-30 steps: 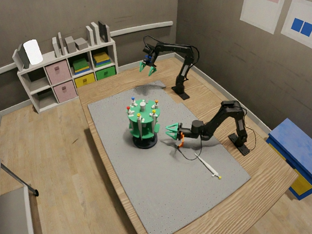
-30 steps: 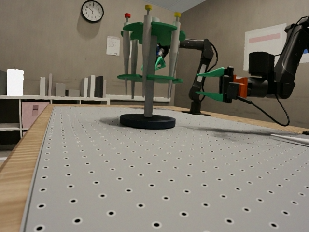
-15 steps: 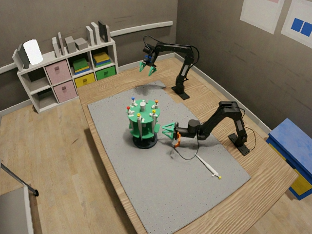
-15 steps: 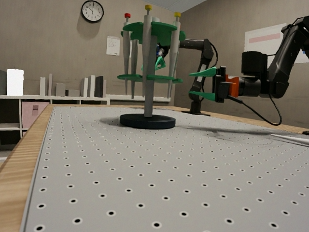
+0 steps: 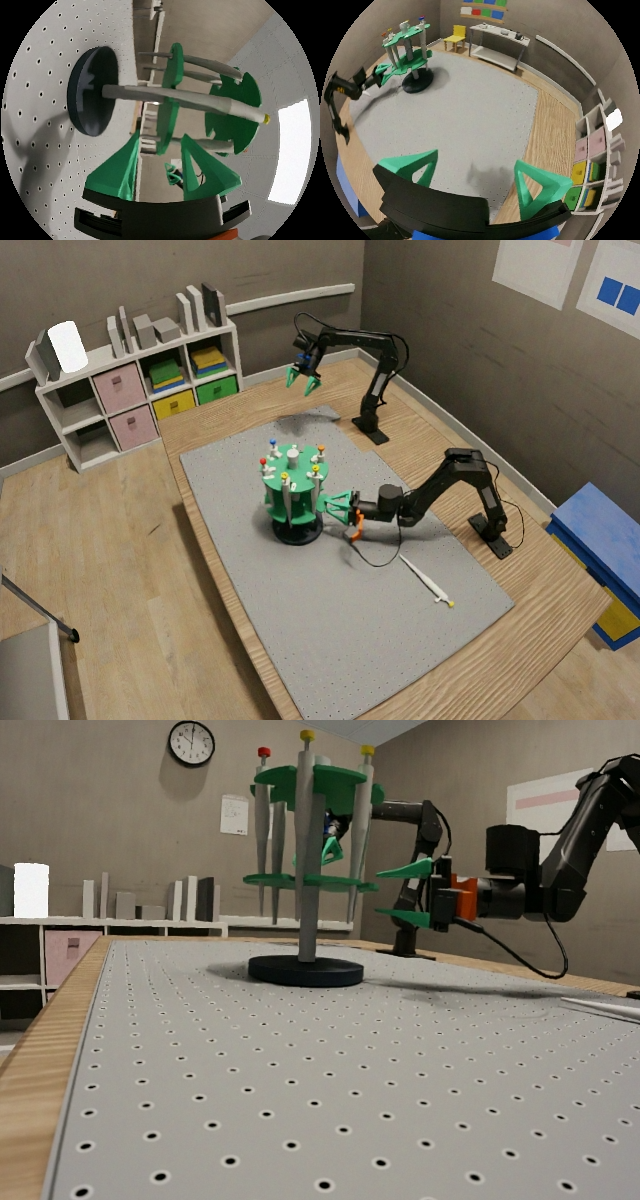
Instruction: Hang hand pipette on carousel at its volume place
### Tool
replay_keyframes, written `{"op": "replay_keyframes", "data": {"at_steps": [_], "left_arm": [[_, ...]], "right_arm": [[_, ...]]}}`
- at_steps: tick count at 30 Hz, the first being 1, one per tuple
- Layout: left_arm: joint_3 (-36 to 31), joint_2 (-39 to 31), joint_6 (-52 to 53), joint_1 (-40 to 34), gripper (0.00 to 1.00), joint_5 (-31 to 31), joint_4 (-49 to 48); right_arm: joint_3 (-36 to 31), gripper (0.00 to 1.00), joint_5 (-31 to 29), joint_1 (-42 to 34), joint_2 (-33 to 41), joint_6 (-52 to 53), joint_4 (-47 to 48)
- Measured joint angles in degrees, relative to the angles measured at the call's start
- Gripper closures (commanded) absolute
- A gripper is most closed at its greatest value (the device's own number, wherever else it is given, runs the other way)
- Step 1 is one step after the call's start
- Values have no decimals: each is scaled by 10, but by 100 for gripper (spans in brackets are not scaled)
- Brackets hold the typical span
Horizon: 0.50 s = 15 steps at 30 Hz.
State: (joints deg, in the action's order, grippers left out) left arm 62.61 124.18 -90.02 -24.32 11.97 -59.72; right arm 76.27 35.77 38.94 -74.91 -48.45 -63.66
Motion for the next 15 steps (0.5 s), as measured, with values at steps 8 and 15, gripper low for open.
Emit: {"op": "replay_keyframes", "data": {"at_steps": [8, 15], "left_arm": [[22, 9, 0, -1, 51, -2, 9], [22, 9, 0, -1, 51, -2, 9]], "right_arm": [[0, 0, 0, 0, 0, 0, 0], [0, 0, 0, 0, 0, 0, 0]]}}
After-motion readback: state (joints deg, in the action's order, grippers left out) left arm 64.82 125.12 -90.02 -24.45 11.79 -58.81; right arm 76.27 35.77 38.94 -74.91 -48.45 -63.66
